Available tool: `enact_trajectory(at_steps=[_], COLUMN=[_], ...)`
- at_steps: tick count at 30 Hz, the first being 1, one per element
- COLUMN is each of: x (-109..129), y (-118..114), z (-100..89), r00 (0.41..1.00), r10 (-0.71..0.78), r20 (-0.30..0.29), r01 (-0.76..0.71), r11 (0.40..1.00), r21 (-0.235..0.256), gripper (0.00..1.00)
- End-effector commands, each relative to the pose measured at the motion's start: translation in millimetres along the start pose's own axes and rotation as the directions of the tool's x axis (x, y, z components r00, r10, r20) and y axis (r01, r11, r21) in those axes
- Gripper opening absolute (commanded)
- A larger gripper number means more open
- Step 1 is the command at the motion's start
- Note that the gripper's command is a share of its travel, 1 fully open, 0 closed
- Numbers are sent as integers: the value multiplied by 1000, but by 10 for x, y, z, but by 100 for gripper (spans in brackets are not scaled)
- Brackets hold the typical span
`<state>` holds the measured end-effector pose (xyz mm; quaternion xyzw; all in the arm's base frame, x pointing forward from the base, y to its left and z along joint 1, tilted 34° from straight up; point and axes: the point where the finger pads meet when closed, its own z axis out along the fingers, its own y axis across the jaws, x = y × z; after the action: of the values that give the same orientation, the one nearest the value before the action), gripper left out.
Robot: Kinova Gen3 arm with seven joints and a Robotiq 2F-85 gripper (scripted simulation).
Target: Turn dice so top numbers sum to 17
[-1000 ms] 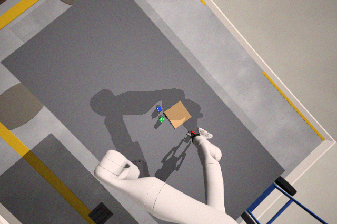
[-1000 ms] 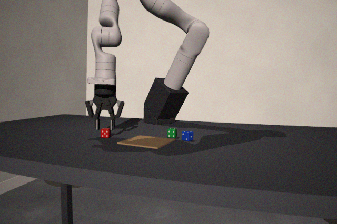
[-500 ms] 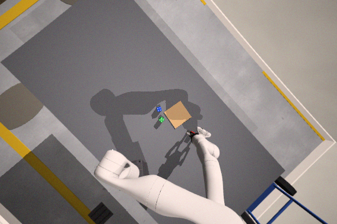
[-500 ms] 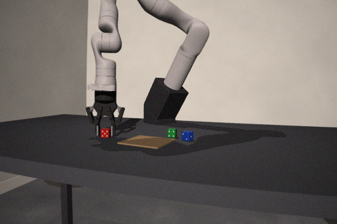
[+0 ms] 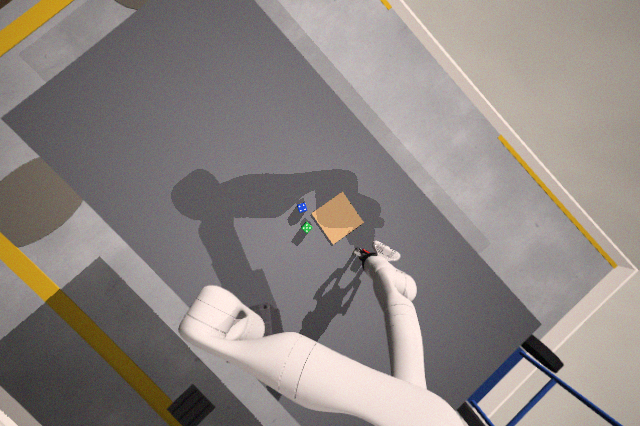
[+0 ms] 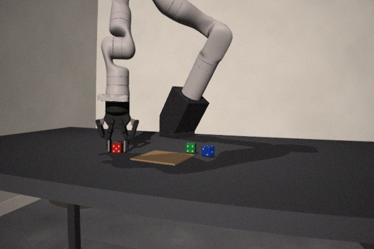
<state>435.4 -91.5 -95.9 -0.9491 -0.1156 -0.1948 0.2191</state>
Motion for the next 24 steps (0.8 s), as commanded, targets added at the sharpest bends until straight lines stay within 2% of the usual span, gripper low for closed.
enact_trajectory(at_steps=[1,20,21,24], x=[3,3,3,3], y=[6,6,6,6], z=[-6,-6,-6,-6], r00=[1000,1000,1000,1000], r10=[0,0,0,0], r20=[-1,-1,-1,-1], r01=[0,0,0,0], r11=[1000,1000,1000,1000], r21=[-1,-1,-1,-1], gripper=[46,46,26,26])
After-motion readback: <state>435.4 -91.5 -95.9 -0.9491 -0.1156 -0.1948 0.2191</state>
